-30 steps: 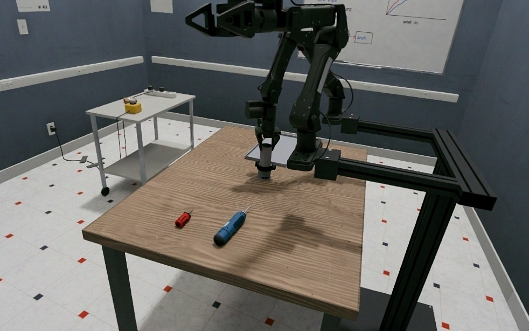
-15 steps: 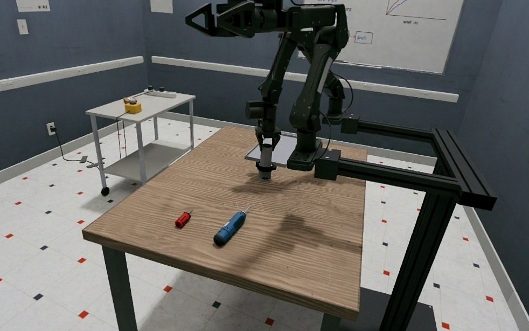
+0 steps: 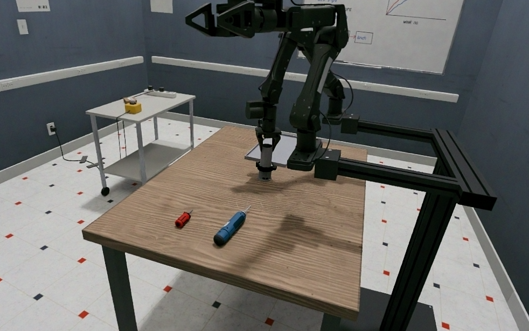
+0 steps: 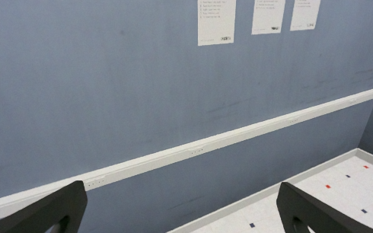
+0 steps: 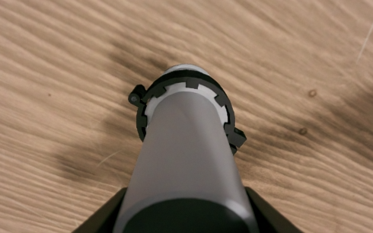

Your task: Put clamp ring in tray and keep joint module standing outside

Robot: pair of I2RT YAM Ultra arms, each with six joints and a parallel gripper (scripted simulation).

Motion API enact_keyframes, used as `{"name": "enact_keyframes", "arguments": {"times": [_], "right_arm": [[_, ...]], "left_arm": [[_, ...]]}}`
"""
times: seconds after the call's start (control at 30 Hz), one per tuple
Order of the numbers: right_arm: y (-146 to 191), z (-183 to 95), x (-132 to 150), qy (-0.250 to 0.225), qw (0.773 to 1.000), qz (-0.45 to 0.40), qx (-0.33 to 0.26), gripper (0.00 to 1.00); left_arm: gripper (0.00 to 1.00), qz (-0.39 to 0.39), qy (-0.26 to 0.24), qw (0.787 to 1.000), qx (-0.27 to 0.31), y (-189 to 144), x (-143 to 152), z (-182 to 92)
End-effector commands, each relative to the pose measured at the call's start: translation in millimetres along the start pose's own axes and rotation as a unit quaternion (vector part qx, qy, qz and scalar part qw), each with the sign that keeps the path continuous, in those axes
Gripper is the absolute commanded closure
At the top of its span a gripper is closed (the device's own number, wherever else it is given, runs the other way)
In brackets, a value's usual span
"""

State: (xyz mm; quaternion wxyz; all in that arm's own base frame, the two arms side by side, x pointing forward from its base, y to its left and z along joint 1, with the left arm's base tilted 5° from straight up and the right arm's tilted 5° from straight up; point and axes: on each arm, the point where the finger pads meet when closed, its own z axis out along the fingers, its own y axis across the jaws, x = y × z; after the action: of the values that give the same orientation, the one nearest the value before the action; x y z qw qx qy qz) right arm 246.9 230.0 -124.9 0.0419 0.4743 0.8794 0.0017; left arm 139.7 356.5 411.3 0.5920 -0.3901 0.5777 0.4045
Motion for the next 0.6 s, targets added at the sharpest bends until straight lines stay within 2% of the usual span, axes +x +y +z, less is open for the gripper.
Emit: {"name": "enact_keyframes", "arguments": {"times": [0.0, 0.57], "right_arm": [[-1.0, -3.6, 6.8, 0.003, 1.0, -0.003, 0.0, 0.52], [4.5, -3.6, 2.6, 0.001, 1.0, -0.001, -0.007, 0.52]], "left_arm": [[0.0, -0.006, 0.002, 1.0, -0.007, 3.6, -9.0, -3.1], [0.0, -0.006, 0.002, 1.0, -0.007, 3.6, -9.0, -3.1]]}}
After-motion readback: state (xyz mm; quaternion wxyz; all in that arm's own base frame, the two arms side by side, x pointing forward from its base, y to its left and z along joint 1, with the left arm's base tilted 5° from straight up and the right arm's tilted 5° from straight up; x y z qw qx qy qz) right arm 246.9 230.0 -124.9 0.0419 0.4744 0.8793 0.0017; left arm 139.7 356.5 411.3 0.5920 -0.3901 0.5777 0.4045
